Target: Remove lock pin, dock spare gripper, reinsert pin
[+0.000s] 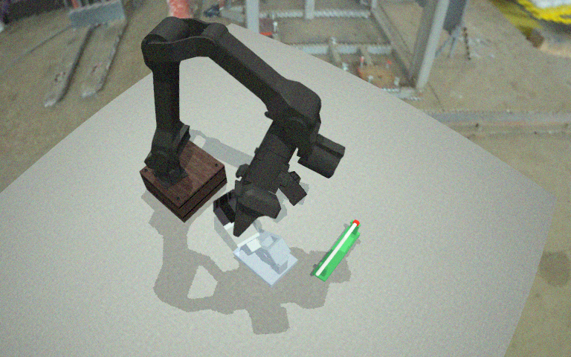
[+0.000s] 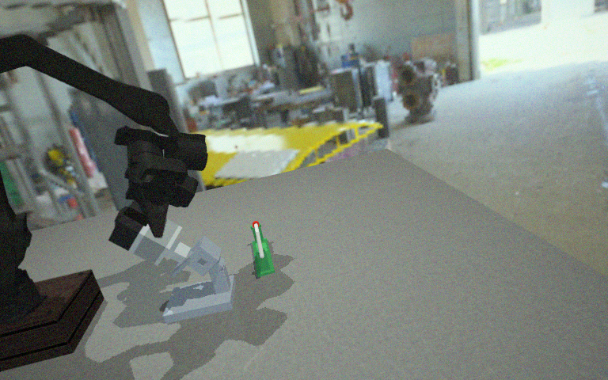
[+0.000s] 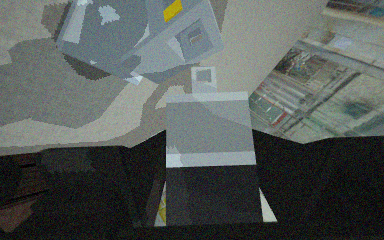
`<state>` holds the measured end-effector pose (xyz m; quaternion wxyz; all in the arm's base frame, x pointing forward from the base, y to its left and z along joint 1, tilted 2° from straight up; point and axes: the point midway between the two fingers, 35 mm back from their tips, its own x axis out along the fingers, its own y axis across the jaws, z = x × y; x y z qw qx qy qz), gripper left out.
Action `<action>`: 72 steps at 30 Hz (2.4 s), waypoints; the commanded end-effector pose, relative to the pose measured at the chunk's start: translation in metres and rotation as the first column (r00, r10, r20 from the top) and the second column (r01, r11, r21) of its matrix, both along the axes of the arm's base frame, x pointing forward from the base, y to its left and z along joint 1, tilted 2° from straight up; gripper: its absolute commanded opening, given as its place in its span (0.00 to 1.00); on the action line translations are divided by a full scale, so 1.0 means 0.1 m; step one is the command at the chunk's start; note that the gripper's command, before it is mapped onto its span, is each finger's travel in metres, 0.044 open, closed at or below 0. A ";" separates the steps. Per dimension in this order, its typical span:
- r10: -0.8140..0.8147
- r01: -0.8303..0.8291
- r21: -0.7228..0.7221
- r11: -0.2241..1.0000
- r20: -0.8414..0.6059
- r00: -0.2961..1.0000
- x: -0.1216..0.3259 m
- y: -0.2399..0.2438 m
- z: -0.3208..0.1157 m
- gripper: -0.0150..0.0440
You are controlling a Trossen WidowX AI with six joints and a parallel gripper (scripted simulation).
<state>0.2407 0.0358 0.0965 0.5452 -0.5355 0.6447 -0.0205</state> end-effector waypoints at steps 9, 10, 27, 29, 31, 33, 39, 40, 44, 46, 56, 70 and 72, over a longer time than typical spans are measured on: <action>0.221 -0.238 -0.199 0.951 -0.105 0.970 -0.11 0.14 0.20 0.25; 0.238 -0.257 -0.213 0.943 -0.114 0.965 -0.12 0.16 0.21 0.25; 0.340 -0.379 -0.296 0.877 -0.176 0.924 -0.15 0.26 0.31 0.25; 0.342 -0.380 -0.293 0.878 -0.174 0.924 -0.12 0.26 0.28 0.25; 0.344 -0.381 -0.288 0.878 -0.171 0.923 -0.08 0.27 0.25 0.25; 0.344 -0.381 -0.288 0.879 -0.171 0.923 -0.08 0.27 0.24 0.25; 0.345 -0.381 -0.286 0.879 -0.170 0.923 -0.04 0.27 0.17 0.25; 0.345 -0.381 -0.286 0.879 -0.170 0.923 -0.04 0.27 0.16 0.25; 0.346 -0.382 -0.286 0.879 -0.169 0.923 -0.01 0.27 0.12 0.25; 0.346 -0.382 -0.286 0.879 -0.169 0.923 0.01 0.27 0.10 0.25; 0.346 -0.382 -0.286 0.879 -0.168 0.923 0.09 0.29 0.00 0.25; 0.347 -0.383 -0.287 0.878 -0.167 0.923 0.19 0.32 -0.13 0.25; 0.347 -0.383 -0.287 0.878 -0.167 0.923 0.21 0.32 -0.15 0.25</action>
